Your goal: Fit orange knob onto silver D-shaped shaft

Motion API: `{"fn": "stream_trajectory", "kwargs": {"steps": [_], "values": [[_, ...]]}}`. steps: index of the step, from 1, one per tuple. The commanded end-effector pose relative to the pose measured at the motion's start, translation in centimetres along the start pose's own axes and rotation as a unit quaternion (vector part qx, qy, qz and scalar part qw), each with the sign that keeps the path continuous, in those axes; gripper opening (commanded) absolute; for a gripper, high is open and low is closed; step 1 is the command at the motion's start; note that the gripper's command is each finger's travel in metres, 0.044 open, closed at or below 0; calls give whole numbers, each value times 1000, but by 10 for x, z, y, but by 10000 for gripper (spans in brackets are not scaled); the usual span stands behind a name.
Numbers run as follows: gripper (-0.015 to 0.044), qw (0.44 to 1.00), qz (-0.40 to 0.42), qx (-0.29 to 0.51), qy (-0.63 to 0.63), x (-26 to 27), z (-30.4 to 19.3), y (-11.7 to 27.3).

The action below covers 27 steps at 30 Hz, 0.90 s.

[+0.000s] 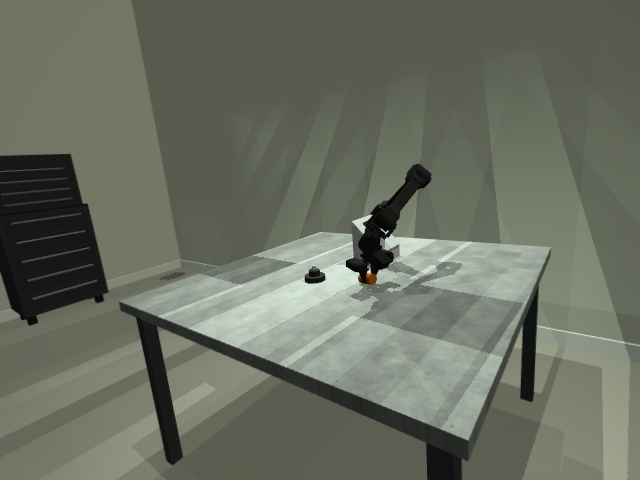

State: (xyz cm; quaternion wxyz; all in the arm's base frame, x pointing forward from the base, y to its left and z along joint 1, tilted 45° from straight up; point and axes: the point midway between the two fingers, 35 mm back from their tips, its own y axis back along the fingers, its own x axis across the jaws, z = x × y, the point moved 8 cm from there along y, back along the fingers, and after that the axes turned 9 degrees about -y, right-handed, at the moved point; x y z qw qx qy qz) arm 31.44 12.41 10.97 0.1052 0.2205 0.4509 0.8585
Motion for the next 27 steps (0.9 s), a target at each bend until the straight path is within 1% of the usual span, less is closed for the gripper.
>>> {"fn": "stream_trajectory", "kwargs": {"steps": [1,14,27], "values": [[179,1000,5,-30,2,-1,-9,1],[179,990,22,-140,2,-6,-40,2],[179,968,40,-249,1,-11,-71,-5]]}}
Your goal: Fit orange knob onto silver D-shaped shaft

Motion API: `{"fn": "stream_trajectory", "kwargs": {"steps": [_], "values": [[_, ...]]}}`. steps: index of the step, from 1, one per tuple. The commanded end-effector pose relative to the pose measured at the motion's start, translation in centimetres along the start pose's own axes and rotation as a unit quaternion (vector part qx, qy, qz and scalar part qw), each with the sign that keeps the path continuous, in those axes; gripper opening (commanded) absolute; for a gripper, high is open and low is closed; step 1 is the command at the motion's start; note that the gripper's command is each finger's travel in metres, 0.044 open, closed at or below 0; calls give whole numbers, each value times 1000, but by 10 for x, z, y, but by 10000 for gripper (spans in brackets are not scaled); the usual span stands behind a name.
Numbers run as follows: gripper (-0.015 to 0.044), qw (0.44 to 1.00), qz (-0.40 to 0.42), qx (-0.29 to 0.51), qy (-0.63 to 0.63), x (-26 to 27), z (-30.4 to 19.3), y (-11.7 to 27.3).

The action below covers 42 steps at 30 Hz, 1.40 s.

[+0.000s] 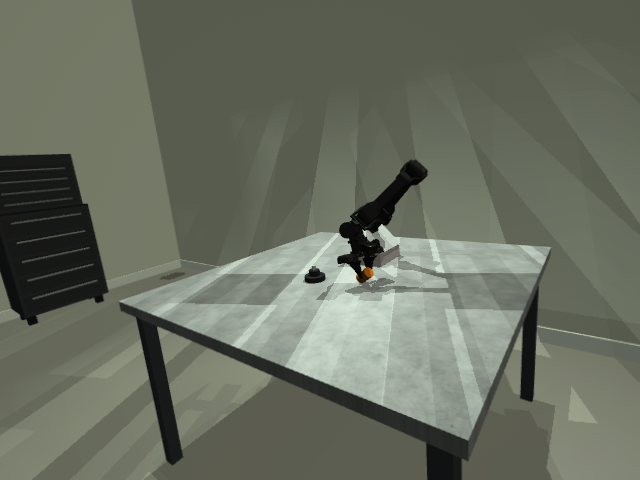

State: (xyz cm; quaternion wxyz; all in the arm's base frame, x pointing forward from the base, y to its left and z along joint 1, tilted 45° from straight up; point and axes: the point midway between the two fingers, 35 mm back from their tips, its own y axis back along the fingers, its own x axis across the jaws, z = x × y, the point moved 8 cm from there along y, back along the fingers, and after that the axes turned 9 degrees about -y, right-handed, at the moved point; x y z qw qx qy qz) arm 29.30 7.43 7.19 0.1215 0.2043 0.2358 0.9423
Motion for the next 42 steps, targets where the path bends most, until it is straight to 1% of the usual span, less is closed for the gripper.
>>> {"fn": "stream_trajectory", "kwargs": {"steps": [1,14,24,26,29,42], "values": [[179,1000,6,-30,-2,-1,-9,1],[179,990,23,-142,-2,-6,-41,2],[179,977,32,-210,-3,-10,-61,-2],[179,974,27,-223,25,-10,-64,-2],[179,971,24,-232,45,-9,-69,-2],[179,971,24,-234,46,-10,-76,0]]}}
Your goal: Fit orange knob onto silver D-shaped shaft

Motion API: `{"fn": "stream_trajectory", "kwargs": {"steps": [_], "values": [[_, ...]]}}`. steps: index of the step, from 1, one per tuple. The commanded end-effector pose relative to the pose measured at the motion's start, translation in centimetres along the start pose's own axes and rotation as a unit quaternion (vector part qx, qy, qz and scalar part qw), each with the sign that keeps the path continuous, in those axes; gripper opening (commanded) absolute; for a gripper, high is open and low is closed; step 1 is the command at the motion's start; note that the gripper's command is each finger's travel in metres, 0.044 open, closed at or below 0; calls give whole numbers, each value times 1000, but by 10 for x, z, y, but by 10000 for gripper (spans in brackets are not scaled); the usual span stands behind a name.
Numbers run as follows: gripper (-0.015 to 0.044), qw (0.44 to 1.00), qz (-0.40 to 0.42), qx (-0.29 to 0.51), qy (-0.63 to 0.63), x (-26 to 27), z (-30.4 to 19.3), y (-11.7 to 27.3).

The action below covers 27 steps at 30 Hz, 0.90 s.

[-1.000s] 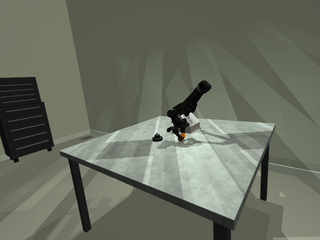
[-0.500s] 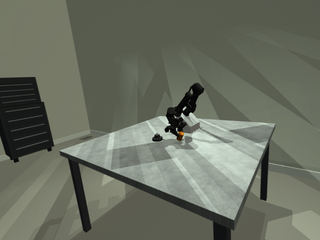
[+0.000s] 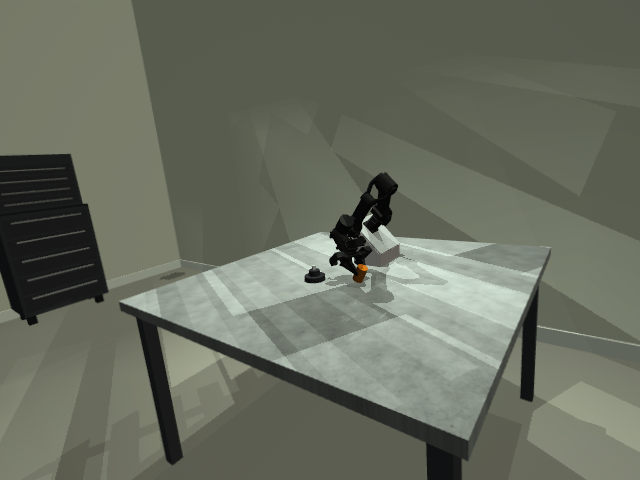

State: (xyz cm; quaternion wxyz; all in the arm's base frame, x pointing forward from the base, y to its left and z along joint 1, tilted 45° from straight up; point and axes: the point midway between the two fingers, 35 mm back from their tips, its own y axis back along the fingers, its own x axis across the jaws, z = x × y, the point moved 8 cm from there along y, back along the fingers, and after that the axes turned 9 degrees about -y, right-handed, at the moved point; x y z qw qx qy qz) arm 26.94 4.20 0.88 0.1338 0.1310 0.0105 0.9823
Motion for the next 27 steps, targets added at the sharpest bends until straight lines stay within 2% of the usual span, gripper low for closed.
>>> {"fn": "stream_trajectory", "kwargs": {"steps": [1,4,27], "values": [[179,1000,2,-1,-1,1,-2,1],[258,1000,0,0,0,0,0,0],[260,1000,0,0,0,0,0,0]]}}
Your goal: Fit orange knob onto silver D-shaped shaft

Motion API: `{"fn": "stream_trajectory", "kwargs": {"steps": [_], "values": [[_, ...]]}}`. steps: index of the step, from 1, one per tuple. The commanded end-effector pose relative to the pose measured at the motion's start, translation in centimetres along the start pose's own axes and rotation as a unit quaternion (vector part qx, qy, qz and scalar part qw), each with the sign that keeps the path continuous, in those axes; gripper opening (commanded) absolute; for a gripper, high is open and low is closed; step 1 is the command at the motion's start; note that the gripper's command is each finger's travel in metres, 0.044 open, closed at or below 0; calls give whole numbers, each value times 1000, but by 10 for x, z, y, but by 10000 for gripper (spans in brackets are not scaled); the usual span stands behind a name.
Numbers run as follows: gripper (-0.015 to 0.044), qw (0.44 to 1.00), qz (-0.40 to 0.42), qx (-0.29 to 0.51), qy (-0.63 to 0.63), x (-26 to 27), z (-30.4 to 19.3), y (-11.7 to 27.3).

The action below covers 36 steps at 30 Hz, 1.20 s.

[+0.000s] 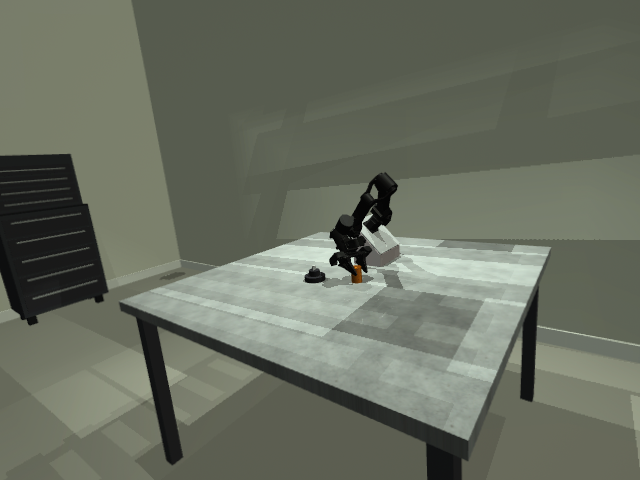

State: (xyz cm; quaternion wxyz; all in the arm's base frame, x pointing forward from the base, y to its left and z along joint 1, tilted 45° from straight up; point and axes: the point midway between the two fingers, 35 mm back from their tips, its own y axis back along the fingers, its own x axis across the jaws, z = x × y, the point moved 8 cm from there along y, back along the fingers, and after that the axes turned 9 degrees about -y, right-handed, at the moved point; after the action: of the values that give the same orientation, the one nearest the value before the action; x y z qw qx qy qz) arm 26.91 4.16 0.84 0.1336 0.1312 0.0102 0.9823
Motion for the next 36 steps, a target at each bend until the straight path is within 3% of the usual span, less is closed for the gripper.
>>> {"fn": "stream_trajectory", "kwargs": {"steps": [1,8,25,36], "values": [[260,1000,0,0,0,0,0,0],[440,1000,0,0,0,0,0,0],[440,999,-2,34,3,-25,-20,18],[440,998,2,30,46,-24,-3,36]]}}
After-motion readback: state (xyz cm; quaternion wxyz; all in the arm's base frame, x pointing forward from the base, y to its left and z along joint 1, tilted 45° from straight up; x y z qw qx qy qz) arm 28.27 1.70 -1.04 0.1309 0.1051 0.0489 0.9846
